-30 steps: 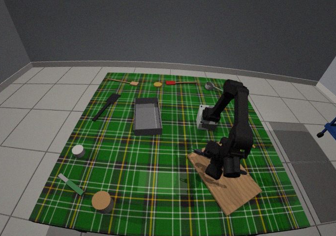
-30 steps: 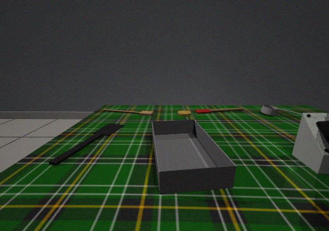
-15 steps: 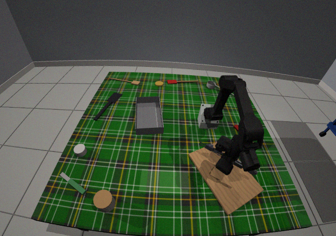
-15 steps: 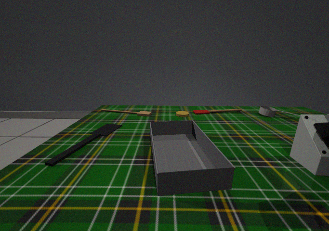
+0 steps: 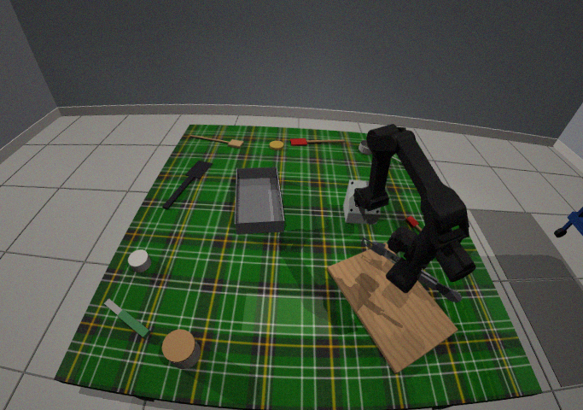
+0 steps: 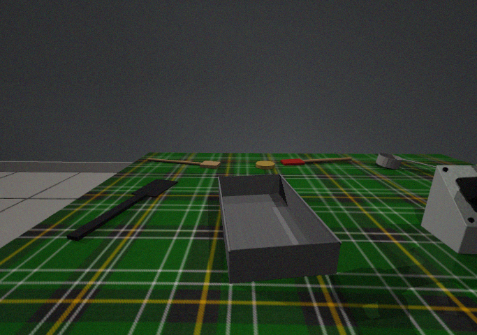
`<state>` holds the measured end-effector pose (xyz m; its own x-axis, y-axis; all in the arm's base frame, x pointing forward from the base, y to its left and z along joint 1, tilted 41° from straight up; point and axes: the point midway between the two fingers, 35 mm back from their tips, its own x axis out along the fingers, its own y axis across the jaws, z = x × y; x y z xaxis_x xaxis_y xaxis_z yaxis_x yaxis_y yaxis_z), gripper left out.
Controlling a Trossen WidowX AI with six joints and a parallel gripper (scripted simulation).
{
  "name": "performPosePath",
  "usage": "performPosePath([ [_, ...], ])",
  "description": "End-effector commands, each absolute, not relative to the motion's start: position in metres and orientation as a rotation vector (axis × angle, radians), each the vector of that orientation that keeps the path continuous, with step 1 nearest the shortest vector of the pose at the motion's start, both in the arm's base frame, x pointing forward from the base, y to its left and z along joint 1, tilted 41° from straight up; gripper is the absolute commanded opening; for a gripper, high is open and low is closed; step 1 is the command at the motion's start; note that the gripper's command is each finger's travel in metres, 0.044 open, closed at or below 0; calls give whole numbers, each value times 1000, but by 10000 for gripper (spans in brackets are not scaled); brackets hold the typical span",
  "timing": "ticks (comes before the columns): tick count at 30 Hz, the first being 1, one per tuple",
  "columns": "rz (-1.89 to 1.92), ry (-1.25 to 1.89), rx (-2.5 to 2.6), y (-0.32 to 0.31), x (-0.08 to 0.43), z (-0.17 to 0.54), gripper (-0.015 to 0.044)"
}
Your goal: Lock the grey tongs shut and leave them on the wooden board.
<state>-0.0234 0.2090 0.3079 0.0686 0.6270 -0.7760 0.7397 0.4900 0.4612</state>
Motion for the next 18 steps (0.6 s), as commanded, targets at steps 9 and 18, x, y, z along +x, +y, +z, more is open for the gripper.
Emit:
performPosePath([
  [9,-147,1674,1295,199,-37,314,-150],
  [18,-175,1731,1341,204,-38,312,-150],
])
